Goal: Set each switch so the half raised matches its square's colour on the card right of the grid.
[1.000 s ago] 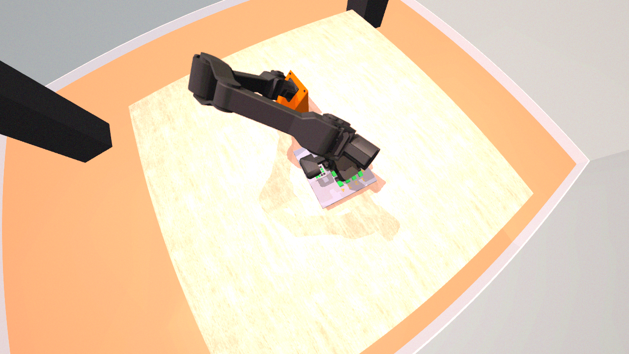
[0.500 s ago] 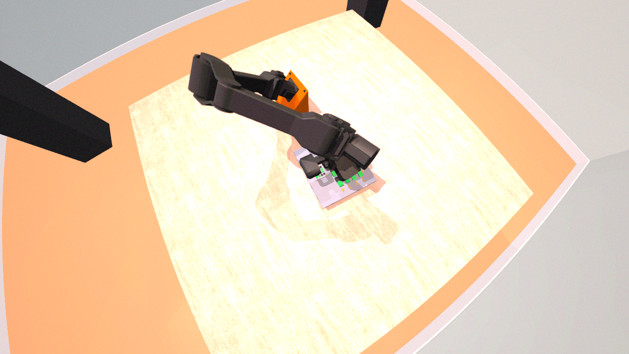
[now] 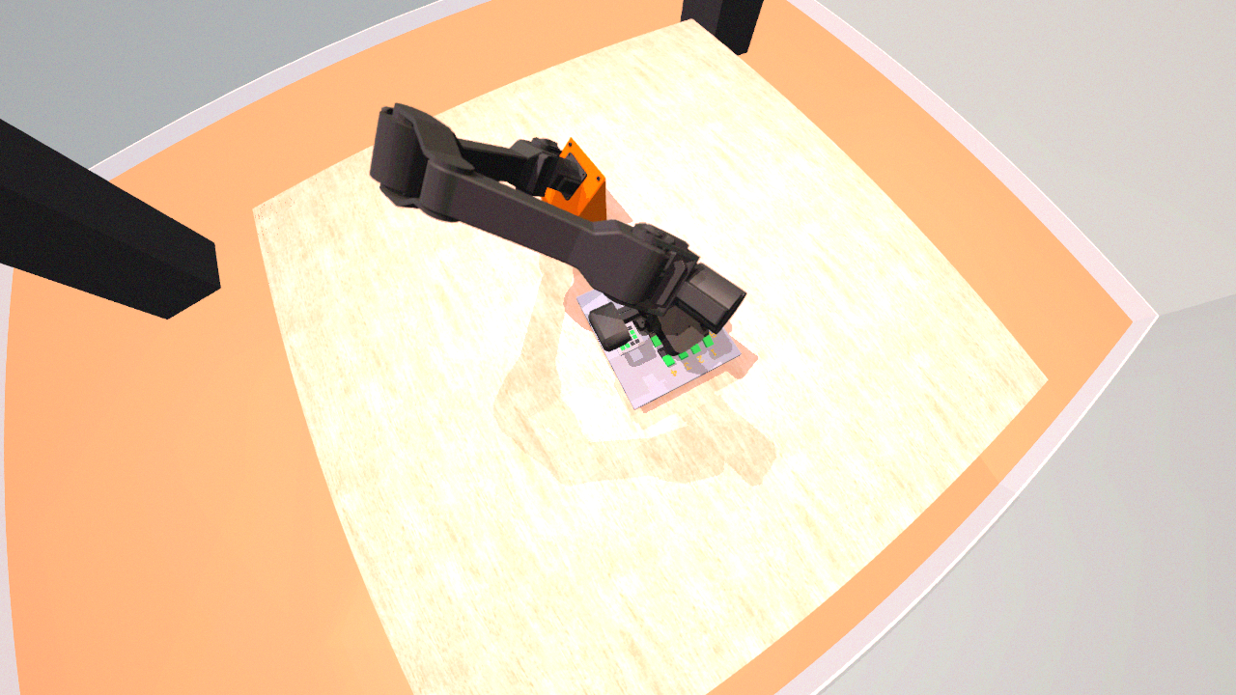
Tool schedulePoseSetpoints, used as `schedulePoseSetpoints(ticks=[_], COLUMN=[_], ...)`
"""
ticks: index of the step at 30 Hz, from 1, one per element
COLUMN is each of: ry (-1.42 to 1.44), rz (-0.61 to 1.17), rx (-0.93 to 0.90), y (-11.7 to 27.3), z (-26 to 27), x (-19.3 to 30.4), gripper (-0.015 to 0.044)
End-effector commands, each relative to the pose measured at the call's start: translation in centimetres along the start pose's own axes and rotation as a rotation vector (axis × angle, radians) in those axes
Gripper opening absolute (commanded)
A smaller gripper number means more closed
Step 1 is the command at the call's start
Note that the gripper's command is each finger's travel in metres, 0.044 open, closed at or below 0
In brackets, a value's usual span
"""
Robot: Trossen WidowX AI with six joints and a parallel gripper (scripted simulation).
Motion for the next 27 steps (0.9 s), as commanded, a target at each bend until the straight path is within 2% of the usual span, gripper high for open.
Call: schedulePoseSetpoints(ticks=[1, 27], ry=[0.008, 0.008], rz=[0.001, 0.001], rx=[0.006, 0.006], y=[-0.16, -0.51], z=[0.03, 0.02], x=[0.08, 0.09], gripper=[0.0, 0.0])
Point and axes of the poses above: the point midway between the two fingers, 35 mm back from their tips, its own y axis back along the fingers, its own z axis across the jaws, x = y × z, the point moved 6 cm from there along y, back along the fingers
